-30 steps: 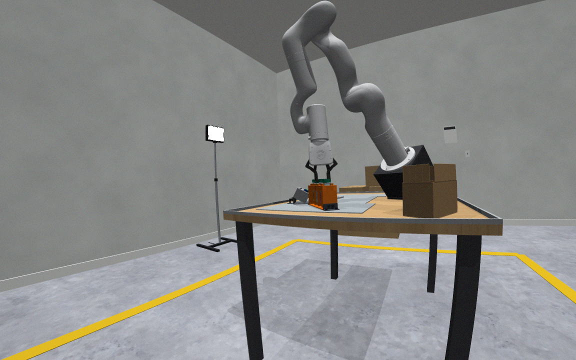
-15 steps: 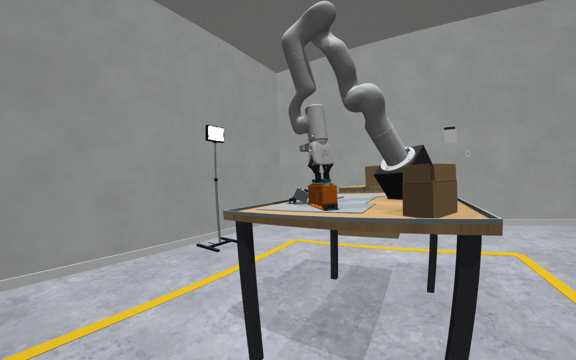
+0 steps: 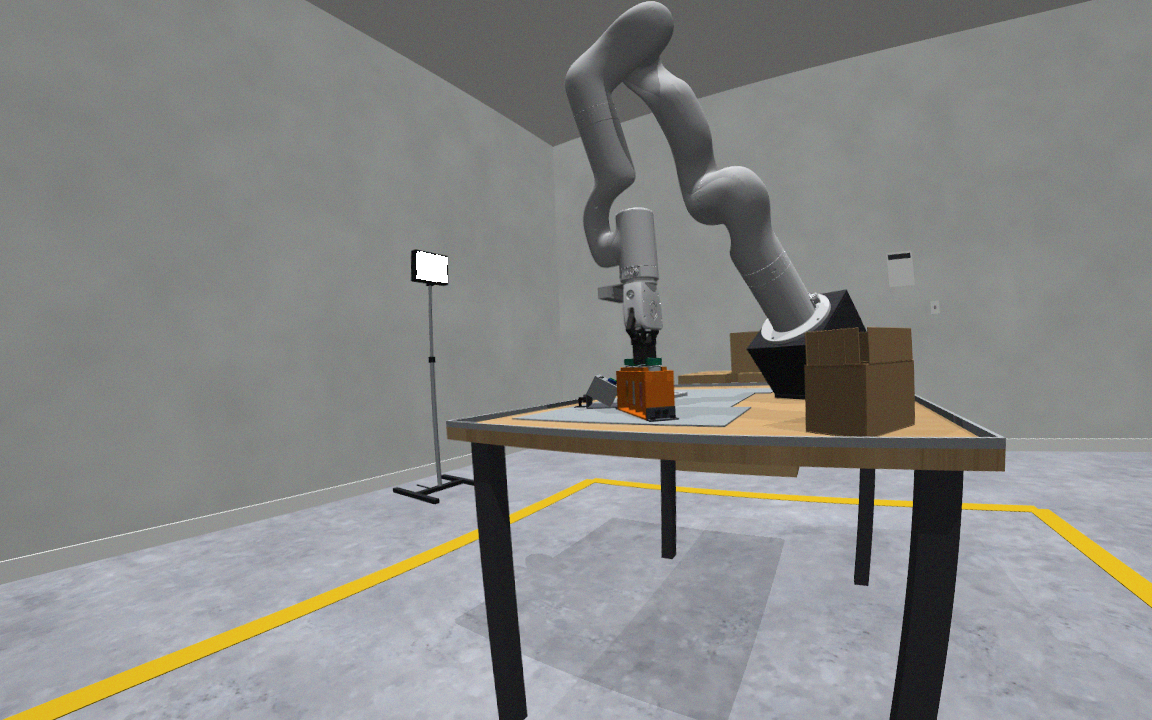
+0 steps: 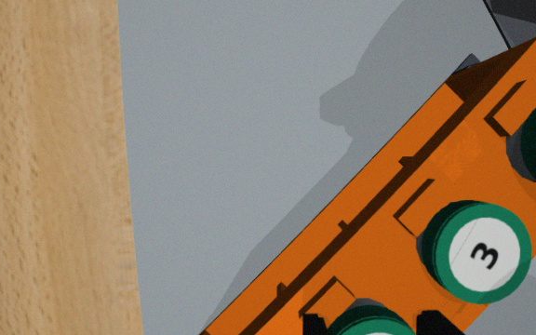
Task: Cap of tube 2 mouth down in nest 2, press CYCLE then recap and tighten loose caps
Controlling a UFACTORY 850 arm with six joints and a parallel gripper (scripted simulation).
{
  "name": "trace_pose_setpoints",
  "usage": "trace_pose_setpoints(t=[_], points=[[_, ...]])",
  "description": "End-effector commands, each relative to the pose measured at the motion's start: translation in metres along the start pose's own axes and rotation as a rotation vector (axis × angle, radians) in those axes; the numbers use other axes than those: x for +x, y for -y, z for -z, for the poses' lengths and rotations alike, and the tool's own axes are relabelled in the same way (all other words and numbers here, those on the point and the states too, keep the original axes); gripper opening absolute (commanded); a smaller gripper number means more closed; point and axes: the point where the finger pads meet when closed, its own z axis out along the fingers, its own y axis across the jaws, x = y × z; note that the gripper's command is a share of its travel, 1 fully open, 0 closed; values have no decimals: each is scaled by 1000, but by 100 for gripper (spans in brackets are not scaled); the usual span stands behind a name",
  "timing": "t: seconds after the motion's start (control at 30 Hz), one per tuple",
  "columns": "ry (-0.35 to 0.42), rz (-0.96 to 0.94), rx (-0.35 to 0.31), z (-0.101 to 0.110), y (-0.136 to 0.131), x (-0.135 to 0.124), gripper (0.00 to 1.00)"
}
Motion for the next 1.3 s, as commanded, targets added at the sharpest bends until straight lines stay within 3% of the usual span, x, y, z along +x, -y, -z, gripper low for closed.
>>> trace_pose_setpoints(t=[0.0, 0.37, 0.57, 0.63, 1.13, 1.27], points=[[-16, 4, 3, 0, 0, 0, 0], [-16, 4, 3, 0, 0, 0, 0], [-16, -296, 5, -1, 0, 0, 0], [-16, -296, 5, -1, 0, 0, 0], [-13, -1046, 11, -1, 0, 0, 0], [-13, -1146, 12, -1, 0, 0, 0]])
